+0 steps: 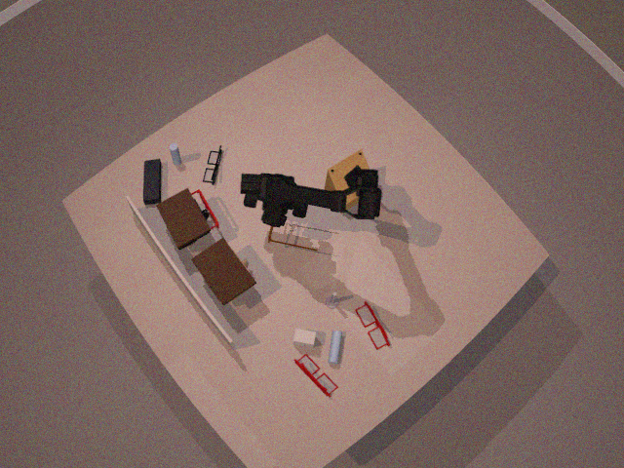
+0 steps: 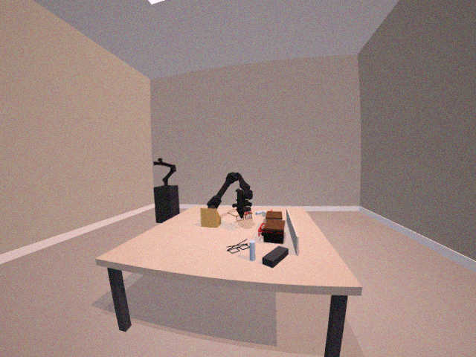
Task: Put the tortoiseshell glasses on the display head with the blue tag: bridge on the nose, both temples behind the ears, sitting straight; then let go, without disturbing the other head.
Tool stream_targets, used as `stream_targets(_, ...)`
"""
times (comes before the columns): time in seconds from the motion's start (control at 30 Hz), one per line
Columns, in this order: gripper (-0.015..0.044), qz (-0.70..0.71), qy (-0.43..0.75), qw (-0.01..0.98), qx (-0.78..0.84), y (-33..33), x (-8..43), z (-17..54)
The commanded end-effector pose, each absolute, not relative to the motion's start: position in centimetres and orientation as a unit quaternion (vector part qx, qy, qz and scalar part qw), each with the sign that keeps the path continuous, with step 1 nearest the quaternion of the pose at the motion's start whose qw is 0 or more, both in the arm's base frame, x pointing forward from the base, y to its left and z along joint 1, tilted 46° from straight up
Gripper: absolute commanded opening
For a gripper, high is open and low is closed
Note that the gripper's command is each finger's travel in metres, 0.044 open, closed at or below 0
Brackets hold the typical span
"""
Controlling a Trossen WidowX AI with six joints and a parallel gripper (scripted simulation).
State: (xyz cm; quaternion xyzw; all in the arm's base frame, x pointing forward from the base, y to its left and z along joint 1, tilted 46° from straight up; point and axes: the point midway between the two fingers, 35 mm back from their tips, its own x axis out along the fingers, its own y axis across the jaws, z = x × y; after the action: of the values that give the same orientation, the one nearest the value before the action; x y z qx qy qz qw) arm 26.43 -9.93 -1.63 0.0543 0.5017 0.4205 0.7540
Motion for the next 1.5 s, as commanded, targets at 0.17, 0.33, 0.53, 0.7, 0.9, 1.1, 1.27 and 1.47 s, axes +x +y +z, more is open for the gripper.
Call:
stream_targets(0.17, 0.0000, 0.421, 0.503, 0.752, 0.062, -9.0, 26.4, -2.5)
stream_targets(0.33, 0.0000, 0.421, 0.503, 0.752, 0.062, -8.7, 26.5, -2.9)
stream_targets(0.53, 0.0000, 0.421, 0.503, 0.752, 0.062, -8.2, 26.6, -3.3)
stream_targets(0.7, 0.0000, 0.421, 0.503, 0.752, 0.063, -7.8, 26.6, -3.7)
stream_targets(0.9, 0.0000, 0.421, 0.503, 0.752, 0.063, -7.4, 26.7, -4.1)
stream_targets(1.1, 0.0000, 0.422, 0.502, 0.752, 0.063, -6.9, 26.7, -4.5)
stream_targets(1.27, 0.0000, 0.422, 0.502, 0.752, 0.063, -6.6, 26.8, -4.8)
stream_targets(1.47, 0.0000, 0.422, 0.502, 0.752, 0.063, -6.1, 26.8, -5.2)
